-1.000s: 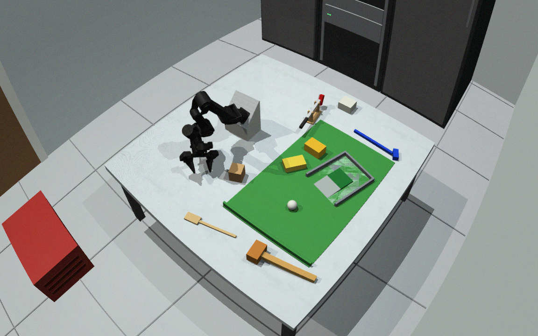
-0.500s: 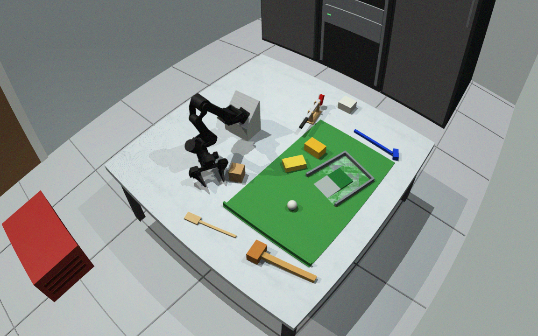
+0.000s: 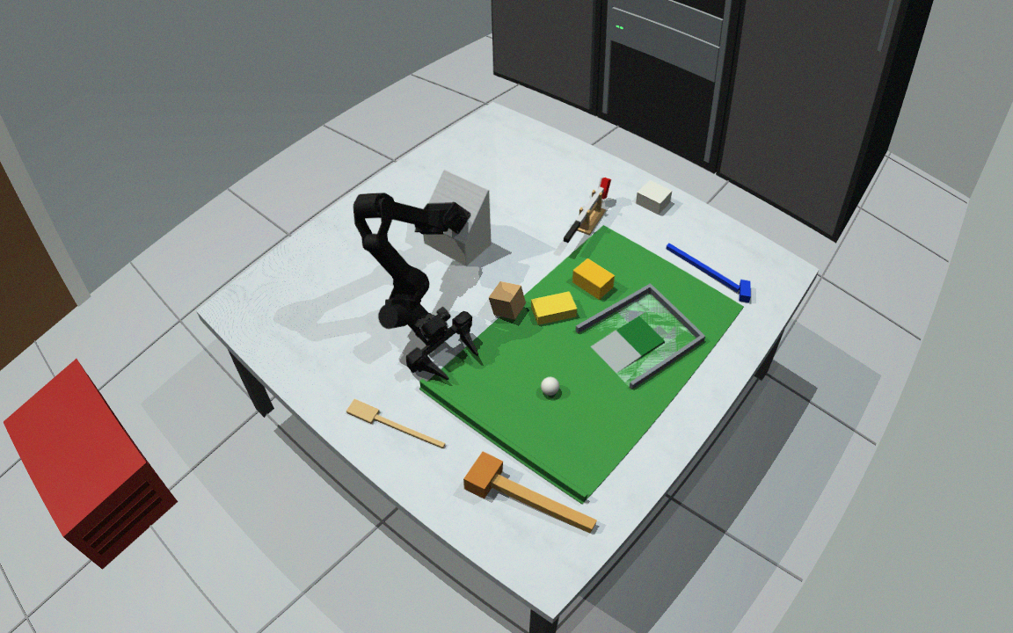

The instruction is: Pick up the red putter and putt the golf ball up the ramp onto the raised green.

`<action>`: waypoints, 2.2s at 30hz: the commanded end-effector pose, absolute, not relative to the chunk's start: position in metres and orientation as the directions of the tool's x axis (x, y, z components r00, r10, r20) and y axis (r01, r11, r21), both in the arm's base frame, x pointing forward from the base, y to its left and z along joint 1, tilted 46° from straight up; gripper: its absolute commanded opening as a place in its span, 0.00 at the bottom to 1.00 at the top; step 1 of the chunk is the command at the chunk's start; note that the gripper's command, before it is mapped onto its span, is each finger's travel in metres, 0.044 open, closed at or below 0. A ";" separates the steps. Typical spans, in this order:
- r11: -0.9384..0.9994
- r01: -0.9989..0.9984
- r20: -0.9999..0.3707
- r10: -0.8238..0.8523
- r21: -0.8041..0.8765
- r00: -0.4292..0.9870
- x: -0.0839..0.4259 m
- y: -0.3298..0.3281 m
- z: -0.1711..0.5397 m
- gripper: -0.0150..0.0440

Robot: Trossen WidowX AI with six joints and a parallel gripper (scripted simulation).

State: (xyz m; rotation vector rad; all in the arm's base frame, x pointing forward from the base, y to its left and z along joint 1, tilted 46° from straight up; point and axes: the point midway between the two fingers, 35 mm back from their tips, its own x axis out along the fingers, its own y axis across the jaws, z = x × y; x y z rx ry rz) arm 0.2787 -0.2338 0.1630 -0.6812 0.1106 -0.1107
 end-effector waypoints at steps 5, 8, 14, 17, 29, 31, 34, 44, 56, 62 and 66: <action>0.837 -0.187 -0.235 0.071 -0.515 0.969 0.349 -0.163 0.114 1.00; 0.837 -0.193 -0.241 0.076 -0.512 0.968 0.351 -0.161 0.113 1.00; 0.837 -0.198 -0.245 0.079 -0.510 0.966 0.352 -0.159 0.112 1.00; 0.837 -0.199 -0.246 0.080 -0.510 0.966 0.352 -0.159 0.112 1.00; 0.748 -0.562 -0.623 0.261 -0.352 0.738 0.396 -0.034 0.023 1.00; 0.715 -0.622 -0.683 0.282 -0.318 0.673 0.394 -0.010 0.006 1.00; 0.655 -0.709 -0.761 0.312 -0.262 0.570 0.386 0.027 -0.018 1.00; 0.367 -0.923 -0.973 0.144 -0.119 0.182 0.326 0.117 -0.089 1.00; -0.201 -0.976 -0.889 -0.457 0.079 0.022 0.224 0.167 -0.126 1.00; -0.255 -0.962 -0.860 -0.508 0.101 0.044 0.218 0.170 -0.126 1.00; -0.255 -0.962 -0.860 -0.508 0.101 0.044 0.218 0.170 -0.126 1.00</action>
